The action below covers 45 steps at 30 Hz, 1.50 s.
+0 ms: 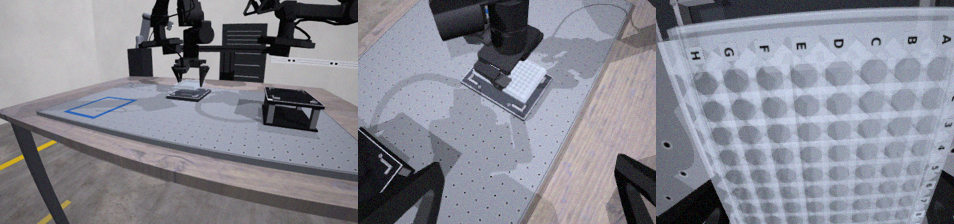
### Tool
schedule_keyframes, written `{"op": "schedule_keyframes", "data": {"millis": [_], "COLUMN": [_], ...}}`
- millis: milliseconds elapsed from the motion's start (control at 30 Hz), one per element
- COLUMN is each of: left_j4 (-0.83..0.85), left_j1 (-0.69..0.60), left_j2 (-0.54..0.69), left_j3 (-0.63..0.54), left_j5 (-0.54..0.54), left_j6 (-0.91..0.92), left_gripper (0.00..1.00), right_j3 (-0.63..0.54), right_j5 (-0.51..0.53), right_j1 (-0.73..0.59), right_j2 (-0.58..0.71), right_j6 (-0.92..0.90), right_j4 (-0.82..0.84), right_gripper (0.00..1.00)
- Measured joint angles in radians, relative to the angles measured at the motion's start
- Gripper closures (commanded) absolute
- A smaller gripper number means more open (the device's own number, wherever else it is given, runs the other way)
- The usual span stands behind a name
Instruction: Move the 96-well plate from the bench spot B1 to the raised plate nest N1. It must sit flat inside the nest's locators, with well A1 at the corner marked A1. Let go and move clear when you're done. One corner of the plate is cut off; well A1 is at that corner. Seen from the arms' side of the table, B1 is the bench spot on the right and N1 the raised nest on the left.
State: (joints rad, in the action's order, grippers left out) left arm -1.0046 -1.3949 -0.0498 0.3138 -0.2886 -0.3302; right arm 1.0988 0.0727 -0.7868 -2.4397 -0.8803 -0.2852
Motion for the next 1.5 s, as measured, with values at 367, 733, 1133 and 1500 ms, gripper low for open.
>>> {"op": "schedule_keyframes", "data": {"millis": [367, 733, 1133, 1500], "left_j4": [0.000, 0.000, 0.000, 0.000], "left_j1": [0.000, 0.000, 0.000, 0.000], "left_j2": [0.000, 0.000, 0.000, 0.000], "left_j3": [0.000, 0.000, 0.000, 0.000], "left_j5": [0.000, 0.000, 0.000, 0.000], "left_j6": [0.000, 0.000, 0.000, 0.000], "left_gripper": [0.00, 0.00, 0.00, 0.00], "right_j3": [0.000, 0.000, 0.000, 0.000], "right_j5": [0.003, 0.005, 0.006, 0.006], "right_j1": [0.000, 0.000, 0.000, 0.000], "right_j2": [0.000, 0.000, -0.013, -0.016], "right_j6": [-0.003, 0.001, 0.001, 0.001], "right_j4": [0.007, 0.022, 0.026, 0.027], "right_gripper": [0.18, 0.18, 0.18, 0.18]}}
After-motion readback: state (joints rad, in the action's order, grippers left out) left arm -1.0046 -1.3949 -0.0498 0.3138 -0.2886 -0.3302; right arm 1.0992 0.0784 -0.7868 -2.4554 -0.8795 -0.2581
